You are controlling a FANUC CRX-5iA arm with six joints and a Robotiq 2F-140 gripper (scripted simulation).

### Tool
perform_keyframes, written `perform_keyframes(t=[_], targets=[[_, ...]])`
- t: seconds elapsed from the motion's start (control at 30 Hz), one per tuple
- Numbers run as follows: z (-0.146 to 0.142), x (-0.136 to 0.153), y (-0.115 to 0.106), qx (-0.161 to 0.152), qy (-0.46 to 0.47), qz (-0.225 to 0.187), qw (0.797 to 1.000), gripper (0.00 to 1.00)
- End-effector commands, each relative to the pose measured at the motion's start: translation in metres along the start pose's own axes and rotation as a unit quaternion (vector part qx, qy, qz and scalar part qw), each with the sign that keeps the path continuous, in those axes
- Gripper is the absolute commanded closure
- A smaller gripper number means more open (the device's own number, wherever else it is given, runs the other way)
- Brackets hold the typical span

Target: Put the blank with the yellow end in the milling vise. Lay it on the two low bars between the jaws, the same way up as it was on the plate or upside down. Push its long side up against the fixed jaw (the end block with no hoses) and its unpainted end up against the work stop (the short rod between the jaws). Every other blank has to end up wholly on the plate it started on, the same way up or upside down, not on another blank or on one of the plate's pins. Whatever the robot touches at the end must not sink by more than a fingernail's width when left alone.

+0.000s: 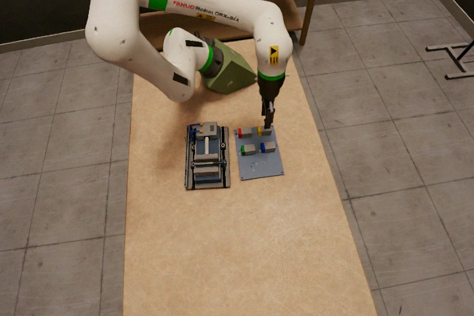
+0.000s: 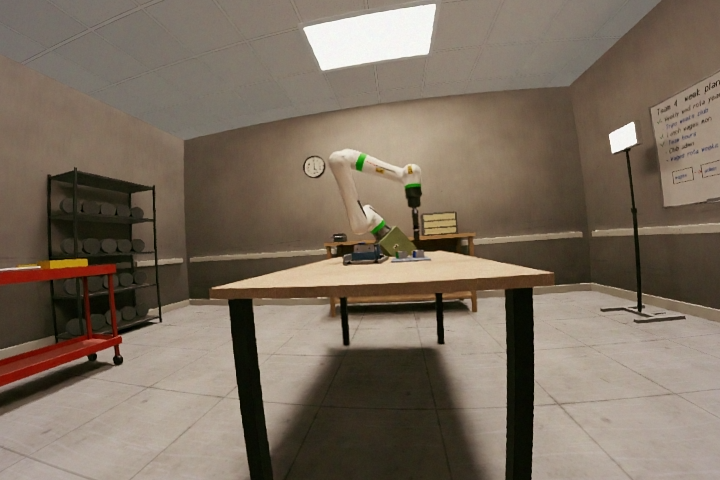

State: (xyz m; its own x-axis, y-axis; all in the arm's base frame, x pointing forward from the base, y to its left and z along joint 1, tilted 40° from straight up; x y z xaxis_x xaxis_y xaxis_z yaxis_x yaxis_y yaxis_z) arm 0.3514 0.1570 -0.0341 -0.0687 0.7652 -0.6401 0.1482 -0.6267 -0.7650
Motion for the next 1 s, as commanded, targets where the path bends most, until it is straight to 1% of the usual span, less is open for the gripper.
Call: perform_keyframes(t=[0.0,0.97], targets=[[-0.0005,0.0001,-0.0016,-0.001,0.0,0.0,1.0,0.53],[-0.0012,-0.0013,-0.0058,-0.001,0.0,0.0,1.0,0.53]])
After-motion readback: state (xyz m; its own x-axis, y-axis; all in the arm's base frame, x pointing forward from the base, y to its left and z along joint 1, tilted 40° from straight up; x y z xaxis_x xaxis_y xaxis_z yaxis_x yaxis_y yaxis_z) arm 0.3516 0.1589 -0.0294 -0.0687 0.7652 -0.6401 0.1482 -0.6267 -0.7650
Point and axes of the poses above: the point where the finger pads meet when closed, its own y axis out along the fingers, its own z axis across the jaws, x = y × z, the point moved 5 cm from there along -y, back along the fingers, and after that the axes turned 14 degrees about -y, right-handed, at the moved point
